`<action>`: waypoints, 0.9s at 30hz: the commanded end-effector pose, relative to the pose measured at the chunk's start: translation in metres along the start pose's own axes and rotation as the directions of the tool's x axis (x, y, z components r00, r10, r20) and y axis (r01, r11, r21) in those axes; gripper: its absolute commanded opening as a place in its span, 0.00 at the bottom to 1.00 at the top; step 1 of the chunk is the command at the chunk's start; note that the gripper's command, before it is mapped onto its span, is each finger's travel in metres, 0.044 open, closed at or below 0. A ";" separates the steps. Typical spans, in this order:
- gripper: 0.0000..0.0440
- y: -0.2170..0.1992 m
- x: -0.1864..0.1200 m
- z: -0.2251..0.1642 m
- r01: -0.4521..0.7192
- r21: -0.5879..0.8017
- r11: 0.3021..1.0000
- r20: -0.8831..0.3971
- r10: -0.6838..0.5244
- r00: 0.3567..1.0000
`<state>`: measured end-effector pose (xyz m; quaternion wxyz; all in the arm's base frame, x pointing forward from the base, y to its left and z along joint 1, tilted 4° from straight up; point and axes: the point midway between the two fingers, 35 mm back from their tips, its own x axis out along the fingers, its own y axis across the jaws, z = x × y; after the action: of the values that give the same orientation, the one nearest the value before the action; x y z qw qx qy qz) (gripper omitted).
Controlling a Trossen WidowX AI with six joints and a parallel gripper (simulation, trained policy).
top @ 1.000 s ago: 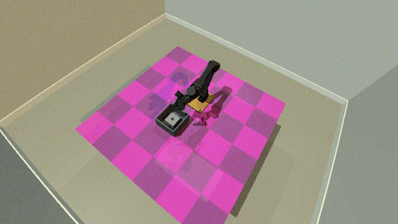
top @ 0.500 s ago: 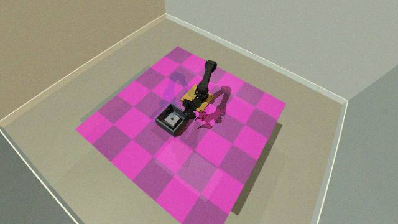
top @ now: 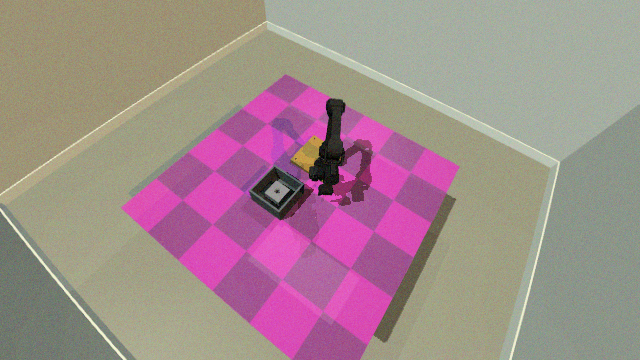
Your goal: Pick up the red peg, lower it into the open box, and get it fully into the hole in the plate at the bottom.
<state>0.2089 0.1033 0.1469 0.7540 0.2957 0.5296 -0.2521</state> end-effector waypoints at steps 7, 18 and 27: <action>0.99 -0.012 0.016 -0.044 0.109 -0.062 0.992 -0.107 -0.116 0.988; 0.98 -0.017 0.062 -0.067 0.126 -0.092 0.988 -0.105 -0.136 0.985; 0.66 -0.024 0.091 -0.074 0.150 -0.124 0.981 -0.105 -0.163 0.981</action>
<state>0.1741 0.1353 0.0480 0.7185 0.2321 0.6020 -0.2599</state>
